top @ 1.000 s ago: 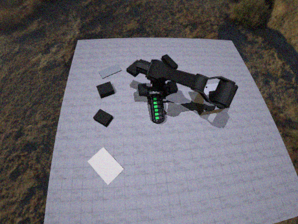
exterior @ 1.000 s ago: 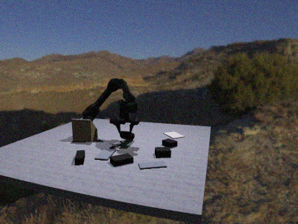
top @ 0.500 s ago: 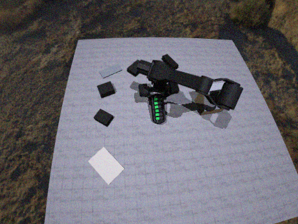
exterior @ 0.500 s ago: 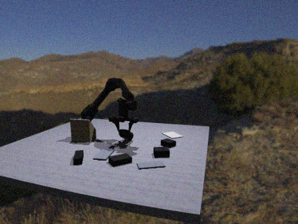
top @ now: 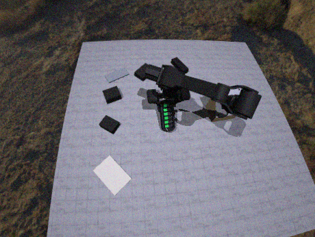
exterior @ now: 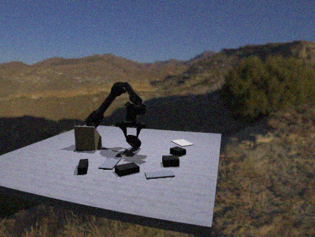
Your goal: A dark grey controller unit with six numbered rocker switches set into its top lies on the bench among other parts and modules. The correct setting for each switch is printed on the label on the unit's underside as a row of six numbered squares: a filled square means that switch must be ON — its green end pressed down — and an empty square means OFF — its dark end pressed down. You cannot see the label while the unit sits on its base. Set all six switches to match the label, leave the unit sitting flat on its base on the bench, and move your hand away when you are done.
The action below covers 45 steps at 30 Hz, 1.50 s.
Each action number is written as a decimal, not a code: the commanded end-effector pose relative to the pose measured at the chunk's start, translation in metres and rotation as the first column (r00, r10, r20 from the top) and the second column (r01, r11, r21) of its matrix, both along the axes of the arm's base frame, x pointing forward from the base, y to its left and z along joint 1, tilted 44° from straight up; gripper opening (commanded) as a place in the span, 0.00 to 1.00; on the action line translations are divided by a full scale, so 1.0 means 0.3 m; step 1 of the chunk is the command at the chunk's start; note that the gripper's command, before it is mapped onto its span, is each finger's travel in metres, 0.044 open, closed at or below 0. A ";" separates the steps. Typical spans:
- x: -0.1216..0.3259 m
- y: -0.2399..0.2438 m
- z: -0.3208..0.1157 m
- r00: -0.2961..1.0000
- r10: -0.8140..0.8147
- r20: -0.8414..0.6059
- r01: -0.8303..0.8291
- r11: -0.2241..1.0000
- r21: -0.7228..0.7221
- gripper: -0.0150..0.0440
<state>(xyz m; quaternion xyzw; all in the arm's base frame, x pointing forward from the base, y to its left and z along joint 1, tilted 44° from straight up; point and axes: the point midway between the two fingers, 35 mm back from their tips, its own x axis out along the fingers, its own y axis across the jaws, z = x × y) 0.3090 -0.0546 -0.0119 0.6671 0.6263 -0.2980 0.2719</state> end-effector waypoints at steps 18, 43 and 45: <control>0.001 0.017 0.063 1.000 -0.002 -0.005 0.002 0.999 -0.041 0.82; 0.004 0.044 0.128 1.000 -0.002 -0.009 0.001 0.996 -0.092 0.82; 0.005 0.046 0.133 1.000 -0.002 -0.009 0.001 0.995 -0.096 0.82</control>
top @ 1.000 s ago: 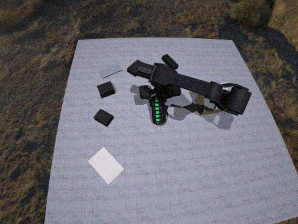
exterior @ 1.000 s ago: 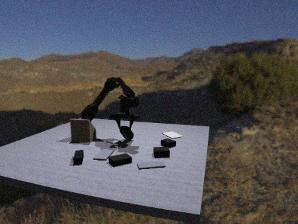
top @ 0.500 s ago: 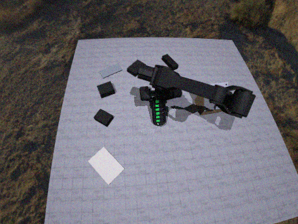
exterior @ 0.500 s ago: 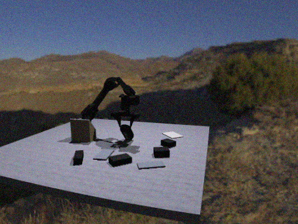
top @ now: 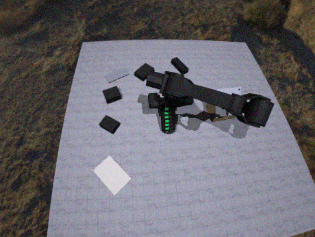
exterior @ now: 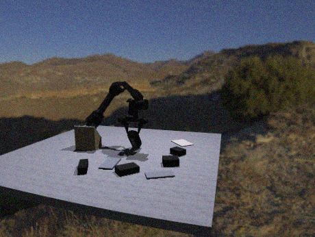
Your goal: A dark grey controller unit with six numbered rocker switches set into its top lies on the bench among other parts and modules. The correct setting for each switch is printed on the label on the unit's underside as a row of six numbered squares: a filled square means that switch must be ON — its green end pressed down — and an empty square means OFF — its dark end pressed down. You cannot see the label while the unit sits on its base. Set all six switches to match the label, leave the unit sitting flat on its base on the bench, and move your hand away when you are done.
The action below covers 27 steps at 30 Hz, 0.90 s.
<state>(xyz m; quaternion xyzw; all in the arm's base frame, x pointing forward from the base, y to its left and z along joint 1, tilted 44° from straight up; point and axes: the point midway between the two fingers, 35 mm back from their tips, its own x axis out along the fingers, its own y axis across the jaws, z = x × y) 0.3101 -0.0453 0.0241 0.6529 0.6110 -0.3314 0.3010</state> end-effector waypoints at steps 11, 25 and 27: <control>0.003 0.030 0.041 1.000 0.002 -0.003 -0.002 1.000 -0.021 0.82; 0.005 0.050 0.075 1.000 0.002 -0.005 -0.003 0.999 -0.049 0.82; 0.005 0.053 0.080 1.000 0.002 -0.006 -0.003 0.999 -0.053 0.82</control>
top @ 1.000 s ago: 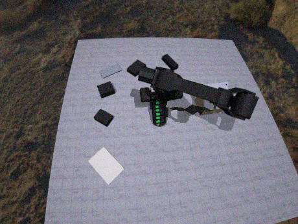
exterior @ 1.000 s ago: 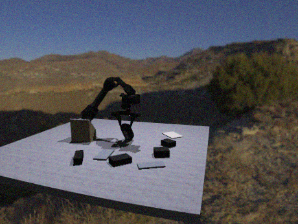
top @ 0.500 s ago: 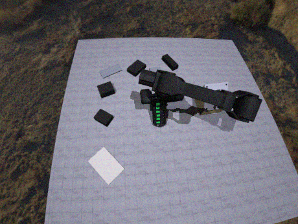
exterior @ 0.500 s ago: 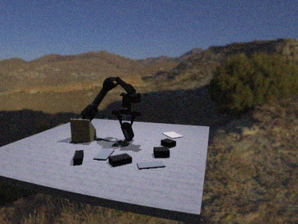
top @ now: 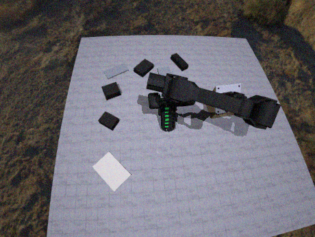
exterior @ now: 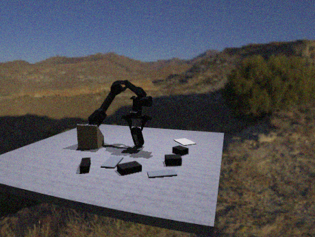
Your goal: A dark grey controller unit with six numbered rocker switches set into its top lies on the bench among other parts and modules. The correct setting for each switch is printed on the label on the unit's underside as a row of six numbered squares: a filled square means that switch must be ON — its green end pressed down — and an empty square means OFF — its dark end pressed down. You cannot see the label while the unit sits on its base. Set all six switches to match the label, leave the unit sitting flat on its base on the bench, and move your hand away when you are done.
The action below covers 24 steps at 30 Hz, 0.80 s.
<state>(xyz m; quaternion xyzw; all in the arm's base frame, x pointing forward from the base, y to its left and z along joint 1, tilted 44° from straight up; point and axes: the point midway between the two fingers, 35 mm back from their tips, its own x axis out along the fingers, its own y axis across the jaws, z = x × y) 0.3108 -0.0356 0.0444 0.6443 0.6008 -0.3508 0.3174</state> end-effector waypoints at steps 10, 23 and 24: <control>0.004 0.035 0.034 1.000 0.006 -0.002 -0.006 1.000 -0.015 0.82; 0.005 0.042 0.068 1.000 0.007 -0.004 -0.007 0.999 -0.040 0.82; 0.005 0.044 0.070 1.000 0.007 -0.005 -0.007 0.999 -0.042 0.82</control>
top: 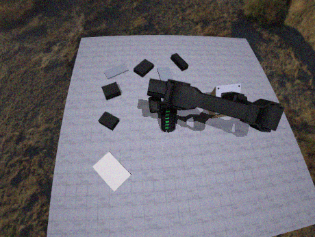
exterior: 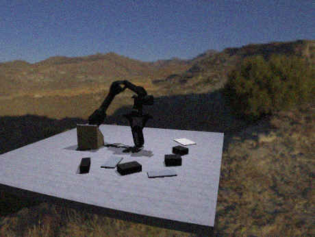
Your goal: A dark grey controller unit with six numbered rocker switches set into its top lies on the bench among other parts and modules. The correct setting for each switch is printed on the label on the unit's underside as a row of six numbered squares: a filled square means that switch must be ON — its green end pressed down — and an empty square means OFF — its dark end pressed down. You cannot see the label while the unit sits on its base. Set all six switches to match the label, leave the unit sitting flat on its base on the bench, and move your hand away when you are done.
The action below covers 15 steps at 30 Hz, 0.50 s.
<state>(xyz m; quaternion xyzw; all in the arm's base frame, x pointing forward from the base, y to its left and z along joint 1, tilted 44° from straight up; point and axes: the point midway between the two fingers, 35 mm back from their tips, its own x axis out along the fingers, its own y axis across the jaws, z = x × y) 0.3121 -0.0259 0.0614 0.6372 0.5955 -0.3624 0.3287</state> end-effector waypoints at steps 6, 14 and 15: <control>0.001 0.022 0.027 1.000 0.004 -0.003 -0.005 1.000 -0.020 0.82; 0.003 0.037 0.046 1.000 0.005 -0.004 -0.005 0.999 -0.036 0.82; 0.003 0.039 0.048 1.000 0.005 -0.004 -0.005 0.999 -0.038 0.82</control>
